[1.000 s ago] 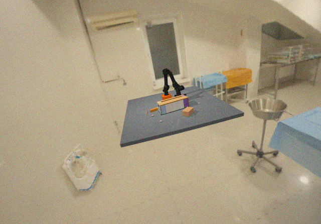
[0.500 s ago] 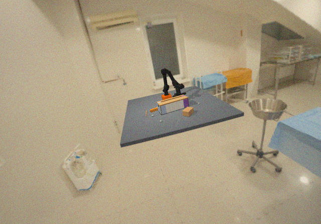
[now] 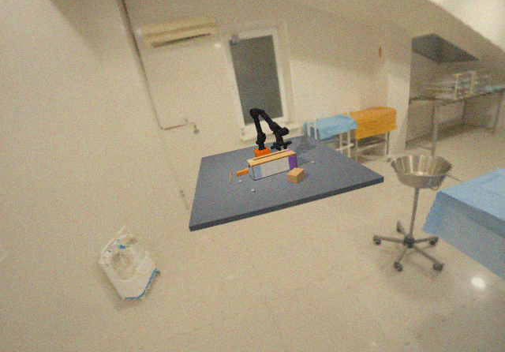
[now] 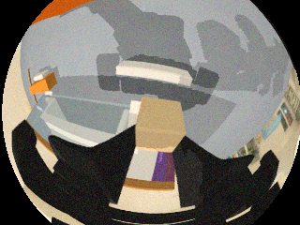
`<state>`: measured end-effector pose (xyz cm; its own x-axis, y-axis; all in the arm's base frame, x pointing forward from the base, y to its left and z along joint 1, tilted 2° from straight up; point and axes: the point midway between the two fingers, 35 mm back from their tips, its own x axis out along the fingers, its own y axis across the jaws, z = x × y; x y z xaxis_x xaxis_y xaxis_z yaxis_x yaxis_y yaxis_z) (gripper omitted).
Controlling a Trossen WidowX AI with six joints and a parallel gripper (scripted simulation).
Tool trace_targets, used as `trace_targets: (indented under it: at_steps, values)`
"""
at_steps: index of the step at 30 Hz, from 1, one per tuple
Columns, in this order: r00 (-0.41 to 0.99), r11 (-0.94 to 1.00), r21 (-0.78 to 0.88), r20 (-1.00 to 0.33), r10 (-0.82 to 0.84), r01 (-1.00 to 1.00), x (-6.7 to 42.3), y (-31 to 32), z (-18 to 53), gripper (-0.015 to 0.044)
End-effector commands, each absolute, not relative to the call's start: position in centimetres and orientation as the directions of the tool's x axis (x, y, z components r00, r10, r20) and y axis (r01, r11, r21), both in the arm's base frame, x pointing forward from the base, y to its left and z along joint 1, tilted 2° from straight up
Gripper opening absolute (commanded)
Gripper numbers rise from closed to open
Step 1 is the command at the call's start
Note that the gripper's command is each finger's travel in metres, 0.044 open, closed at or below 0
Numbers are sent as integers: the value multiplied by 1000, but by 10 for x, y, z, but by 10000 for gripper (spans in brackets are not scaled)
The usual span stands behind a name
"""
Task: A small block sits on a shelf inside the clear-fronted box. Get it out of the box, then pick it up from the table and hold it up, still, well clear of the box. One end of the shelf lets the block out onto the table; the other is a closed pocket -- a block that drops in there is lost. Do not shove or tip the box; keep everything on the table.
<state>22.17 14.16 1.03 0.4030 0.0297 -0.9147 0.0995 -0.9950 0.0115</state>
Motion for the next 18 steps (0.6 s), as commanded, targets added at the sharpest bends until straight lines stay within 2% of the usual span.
trace_targets:
  at_steps: [1,18]
  values:
    - [416,-989,-8,-907,68,145,229,142,31,0]
    - [433,-890,13,-877,209,456,230,125,107,0]
